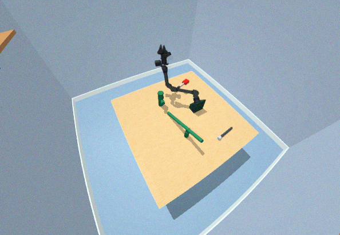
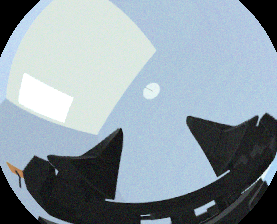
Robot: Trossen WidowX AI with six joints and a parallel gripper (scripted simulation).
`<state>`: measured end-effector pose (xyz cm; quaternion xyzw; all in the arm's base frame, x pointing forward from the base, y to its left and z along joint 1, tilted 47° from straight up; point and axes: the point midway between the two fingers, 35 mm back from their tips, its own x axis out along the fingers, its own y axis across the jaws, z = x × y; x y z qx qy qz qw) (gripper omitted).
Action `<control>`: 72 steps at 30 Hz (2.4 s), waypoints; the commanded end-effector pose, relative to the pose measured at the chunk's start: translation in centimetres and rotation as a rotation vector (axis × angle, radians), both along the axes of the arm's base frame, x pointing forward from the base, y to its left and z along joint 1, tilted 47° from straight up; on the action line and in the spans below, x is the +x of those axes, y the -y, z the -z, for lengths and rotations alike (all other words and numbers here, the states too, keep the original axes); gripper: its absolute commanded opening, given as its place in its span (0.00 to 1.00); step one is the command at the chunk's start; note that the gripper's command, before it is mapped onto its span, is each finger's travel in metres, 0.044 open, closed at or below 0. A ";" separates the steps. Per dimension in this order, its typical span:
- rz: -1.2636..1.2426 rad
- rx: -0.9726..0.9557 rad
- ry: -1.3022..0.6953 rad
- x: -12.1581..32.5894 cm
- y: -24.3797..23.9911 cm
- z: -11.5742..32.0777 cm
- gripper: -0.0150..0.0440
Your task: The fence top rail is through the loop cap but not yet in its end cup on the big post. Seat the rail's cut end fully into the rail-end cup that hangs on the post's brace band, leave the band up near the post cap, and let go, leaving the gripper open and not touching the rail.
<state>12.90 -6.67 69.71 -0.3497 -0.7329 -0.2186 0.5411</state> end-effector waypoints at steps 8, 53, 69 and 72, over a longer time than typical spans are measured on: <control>0.361 -0.156 0.255 -8.3 -5.8 1.3 1.00; 1.327 -1.675 2.533 7.0 -36.5 39.2 1.00; -0.590 -1.789 3.230 17.1 -20.6 55.5 1.00; -1.089 -1.597 3.163 17.4 -16.2 57.9 1.00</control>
